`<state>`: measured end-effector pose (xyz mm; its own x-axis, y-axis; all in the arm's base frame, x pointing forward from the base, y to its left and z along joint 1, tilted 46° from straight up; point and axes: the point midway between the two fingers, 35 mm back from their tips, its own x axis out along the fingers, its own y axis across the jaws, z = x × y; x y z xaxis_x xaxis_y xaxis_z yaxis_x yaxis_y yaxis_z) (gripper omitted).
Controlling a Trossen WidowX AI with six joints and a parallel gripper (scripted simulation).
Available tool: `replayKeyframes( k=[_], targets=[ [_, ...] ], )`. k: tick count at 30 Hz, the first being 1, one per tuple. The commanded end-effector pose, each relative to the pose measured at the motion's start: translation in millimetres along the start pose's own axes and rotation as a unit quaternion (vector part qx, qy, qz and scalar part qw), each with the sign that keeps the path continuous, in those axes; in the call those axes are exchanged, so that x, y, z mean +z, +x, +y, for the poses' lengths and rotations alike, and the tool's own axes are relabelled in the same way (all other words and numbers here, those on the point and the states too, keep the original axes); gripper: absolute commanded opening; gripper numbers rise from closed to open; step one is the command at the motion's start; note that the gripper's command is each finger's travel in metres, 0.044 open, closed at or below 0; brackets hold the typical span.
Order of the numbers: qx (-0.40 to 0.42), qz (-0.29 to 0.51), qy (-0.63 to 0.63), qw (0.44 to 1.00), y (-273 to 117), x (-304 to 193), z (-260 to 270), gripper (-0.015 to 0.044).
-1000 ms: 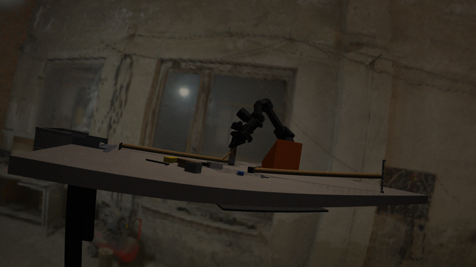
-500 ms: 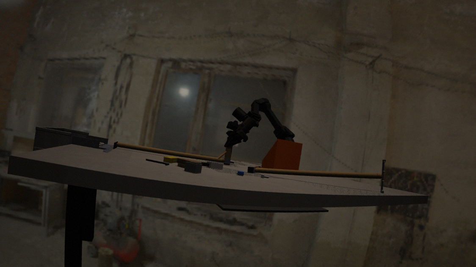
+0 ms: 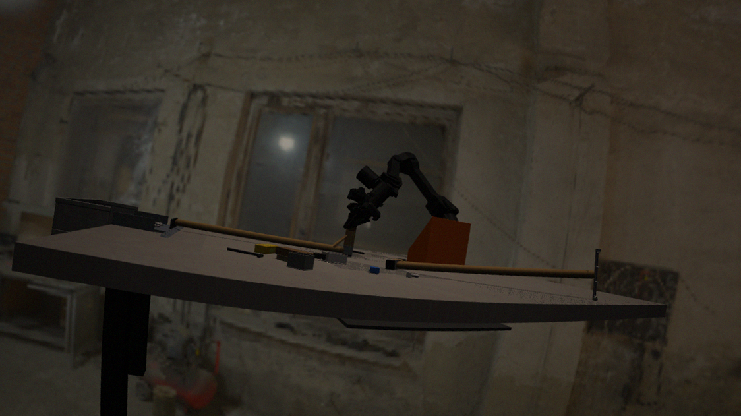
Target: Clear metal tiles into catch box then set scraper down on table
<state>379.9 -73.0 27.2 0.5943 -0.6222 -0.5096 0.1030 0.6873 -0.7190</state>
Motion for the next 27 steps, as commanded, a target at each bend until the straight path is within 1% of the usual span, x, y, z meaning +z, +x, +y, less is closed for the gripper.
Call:
replayKeyframes(
  k=[1, 27],
  targets=[
    [0.001, -0.003, 0.000, 1.000, 4.8, 8.0, -1.0, 0.0000],
    [0.000, -0.003, 0.000, 1.000, 29.2, 40.5, -8.2, 0.0000]
  ],
)
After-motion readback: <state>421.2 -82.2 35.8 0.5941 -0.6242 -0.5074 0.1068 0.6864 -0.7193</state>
